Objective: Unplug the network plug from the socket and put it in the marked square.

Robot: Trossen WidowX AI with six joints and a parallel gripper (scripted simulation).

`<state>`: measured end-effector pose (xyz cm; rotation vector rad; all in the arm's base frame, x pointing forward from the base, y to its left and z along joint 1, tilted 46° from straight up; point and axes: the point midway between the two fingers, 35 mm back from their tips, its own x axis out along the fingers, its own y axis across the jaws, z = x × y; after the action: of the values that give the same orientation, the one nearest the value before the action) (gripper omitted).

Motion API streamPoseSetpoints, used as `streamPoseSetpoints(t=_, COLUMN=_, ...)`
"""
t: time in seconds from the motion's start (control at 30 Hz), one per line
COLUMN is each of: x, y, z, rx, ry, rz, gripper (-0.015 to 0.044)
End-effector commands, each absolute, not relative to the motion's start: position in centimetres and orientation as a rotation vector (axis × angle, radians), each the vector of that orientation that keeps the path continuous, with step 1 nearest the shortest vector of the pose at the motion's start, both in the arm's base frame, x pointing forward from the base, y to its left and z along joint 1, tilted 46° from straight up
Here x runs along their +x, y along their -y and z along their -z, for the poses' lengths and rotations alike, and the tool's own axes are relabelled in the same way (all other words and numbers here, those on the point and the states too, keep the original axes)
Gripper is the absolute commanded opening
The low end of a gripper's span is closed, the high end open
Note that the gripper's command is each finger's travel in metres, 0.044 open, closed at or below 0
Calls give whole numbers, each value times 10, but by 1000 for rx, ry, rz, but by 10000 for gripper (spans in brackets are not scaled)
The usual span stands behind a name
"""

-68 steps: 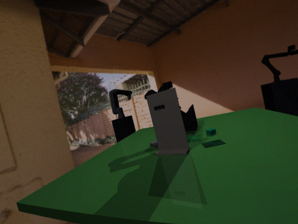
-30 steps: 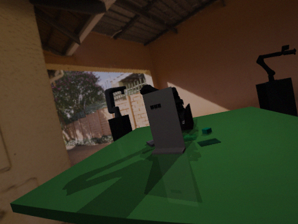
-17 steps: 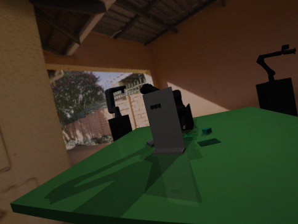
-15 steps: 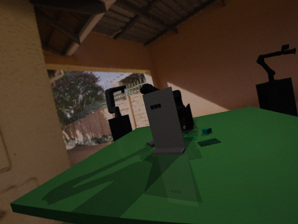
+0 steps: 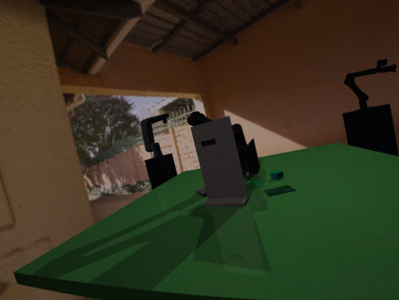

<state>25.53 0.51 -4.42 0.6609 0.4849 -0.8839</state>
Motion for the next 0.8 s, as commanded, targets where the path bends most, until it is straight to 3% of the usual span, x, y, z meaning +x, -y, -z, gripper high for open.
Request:
streamPoseSetpoints(t=0.0, x=254, y=-3, z=48, rx=656, ry=-495, rz=882, gripper=0)
streamPoseSetpoints(t=0.77, x=253, y=14, z=63, rx=655, ry=-494, rz=882, gripper=0)
